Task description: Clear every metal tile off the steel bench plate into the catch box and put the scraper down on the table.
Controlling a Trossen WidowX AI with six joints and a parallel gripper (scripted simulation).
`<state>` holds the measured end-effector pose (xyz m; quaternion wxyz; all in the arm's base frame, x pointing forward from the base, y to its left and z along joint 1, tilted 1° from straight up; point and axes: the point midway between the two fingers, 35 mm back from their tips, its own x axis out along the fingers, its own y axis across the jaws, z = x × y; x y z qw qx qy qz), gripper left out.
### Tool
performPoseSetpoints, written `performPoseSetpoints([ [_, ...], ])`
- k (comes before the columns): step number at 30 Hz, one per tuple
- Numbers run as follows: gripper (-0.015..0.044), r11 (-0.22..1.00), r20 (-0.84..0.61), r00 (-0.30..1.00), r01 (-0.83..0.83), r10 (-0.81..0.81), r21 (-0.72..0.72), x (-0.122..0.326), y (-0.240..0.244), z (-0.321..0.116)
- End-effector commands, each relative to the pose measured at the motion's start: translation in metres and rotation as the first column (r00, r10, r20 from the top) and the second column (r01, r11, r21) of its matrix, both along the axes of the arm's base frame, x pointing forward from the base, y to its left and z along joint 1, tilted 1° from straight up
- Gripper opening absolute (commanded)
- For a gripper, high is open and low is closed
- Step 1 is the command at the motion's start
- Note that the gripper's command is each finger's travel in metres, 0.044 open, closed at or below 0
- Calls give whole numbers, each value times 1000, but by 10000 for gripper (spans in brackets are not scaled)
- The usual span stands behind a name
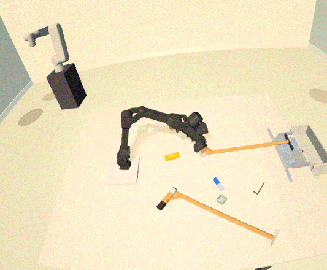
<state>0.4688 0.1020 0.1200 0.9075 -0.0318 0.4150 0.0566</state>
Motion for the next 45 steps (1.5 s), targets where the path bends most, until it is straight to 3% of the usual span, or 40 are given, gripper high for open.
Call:
performPoseSetpoints([
  [1,0,1000,16,1000,-6,6,2,9,2,6],
  [45,0,1000,8,1000,-2,2,1,60,3,3],
])
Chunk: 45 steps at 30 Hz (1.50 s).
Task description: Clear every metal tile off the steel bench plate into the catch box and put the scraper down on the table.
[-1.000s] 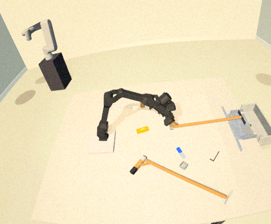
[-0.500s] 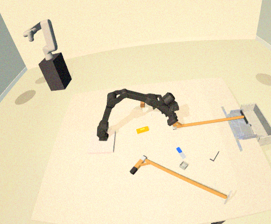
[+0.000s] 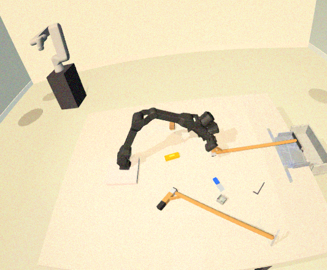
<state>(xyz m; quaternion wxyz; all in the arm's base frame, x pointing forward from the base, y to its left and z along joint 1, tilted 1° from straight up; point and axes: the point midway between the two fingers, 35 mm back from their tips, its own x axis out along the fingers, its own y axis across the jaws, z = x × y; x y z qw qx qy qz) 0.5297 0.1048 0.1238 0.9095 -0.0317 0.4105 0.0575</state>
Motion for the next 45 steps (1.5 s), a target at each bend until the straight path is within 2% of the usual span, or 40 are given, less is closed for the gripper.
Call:
performPoseSetpoints([
  [1,0,1000,-1,1000,0,0,0,-1,0,0],
  [23,0,1000,4,1000,-1,1,0,0,0,1],
  [45,0,1000,4,1000,-1,1,0,-31,-2,8],
])
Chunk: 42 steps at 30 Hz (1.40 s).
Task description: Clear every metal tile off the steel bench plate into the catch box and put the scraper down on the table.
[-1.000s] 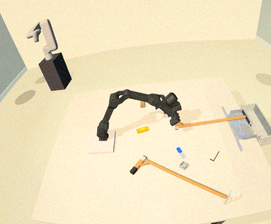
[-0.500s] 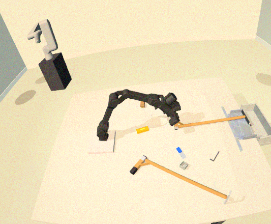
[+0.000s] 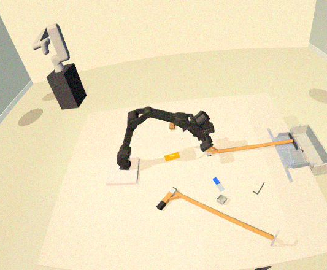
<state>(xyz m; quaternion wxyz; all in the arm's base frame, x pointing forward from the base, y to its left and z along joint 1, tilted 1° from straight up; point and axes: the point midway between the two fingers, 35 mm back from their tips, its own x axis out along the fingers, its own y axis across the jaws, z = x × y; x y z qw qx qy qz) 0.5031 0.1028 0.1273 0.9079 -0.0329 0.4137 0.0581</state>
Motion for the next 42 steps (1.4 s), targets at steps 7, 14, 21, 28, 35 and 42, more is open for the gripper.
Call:
performPoseSetpoints([
  [7,0,1000,11,1000,0,0,2,-15,0,7],
  [14,0,1000,11,1000,0,0,2,-25,-1,8],
  [21,0,1000,11,1000,0,0,2,-36,-2,9],
  [28,0,1000,11,1000,0,0,2,-47,-3,9],
  [35,0,1000,11,1000,0,0,2,-58,-4,9],
  [42,0,1000,11,1000,-1,1,2,-69,-5,9],
])
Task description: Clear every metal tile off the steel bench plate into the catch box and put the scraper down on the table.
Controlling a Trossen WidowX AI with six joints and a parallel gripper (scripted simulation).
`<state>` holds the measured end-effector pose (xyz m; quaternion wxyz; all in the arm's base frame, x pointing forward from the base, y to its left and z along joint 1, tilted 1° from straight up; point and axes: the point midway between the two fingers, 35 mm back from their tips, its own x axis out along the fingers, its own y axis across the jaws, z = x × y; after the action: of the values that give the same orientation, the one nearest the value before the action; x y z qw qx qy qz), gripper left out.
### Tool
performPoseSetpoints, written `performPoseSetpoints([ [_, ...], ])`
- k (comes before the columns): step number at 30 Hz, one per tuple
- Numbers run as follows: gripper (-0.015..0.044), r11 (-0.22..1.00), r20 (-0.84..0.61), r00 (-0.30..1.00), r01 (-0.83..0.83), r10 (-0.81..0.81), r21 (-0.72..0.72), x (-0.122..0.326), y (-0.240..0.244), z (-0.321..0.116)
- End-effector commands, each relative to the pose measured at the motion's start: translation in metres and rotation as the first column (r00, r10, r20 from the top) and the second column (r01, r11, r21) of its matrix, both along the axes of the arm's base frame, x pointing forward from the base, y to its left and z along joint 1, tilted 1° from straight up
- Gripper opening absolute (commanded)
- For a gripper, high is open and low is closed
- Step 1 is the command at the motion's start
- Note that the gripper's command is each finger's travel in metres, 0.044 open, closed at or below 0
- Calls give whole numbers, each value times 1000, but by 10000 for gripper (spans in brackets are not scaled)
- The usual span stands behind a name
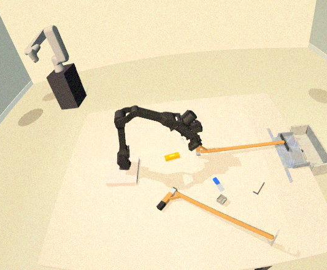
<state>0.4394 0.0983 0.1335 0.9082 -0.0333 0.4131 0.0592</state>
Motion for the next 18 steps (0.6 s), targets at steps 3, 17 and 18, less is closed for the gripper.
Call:
performPoseSetpoints([
  [3,0,1000,10,1000,2,-2,2,-10,-1,3],
  [17,0,1000,10,1000,1,-1,2,-32,-3,0],
  [18,0,1000,10,1000,1,-1,2,-33,-4,0],
])
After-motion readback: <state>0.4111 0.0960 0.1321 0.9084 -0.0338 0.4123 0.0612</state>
